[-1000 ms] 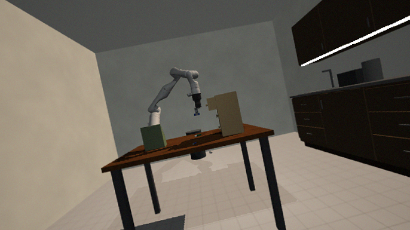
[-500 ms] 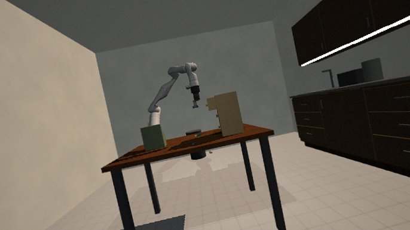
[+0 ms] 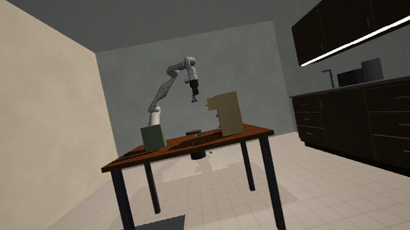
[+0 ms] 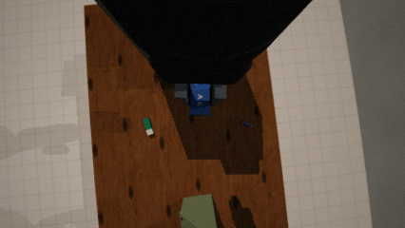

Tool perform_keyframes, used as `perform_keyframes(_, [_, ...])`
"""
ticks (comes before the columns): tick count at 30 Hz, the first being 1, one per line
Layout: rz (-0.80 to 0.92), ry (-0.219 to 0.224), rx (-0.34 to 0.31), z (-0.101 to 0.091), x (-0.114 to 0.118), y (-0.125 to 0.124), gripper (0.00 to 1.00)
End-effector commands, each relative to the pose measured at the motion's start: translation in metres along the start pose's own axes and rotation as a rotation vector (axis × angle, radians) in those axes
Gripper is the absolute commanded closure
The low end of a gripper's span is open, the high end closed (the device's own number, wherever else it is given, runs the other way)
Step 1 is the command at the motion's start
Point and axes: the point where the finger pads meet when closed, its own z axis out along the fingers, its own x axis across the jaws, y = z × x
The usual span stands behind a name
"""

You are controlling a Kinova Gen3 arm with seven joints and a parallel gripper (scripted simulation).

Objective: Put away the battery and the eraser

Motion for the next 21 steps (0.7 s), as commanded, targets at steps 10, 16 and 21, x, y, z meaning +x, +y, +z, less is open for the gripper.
perform_keyframes(10, [-0.001,-0.005,-0.01,-0.023,-0.002,0.002,0.49])
perform_keyframes(16, [-0.001,-0.005,-0.01,-0.028,-0.002,0.002,0.49])
perform_keyframes(21, [-0.001,-0.005,-0.01,-0.029,-0.002,0.001,0.49])
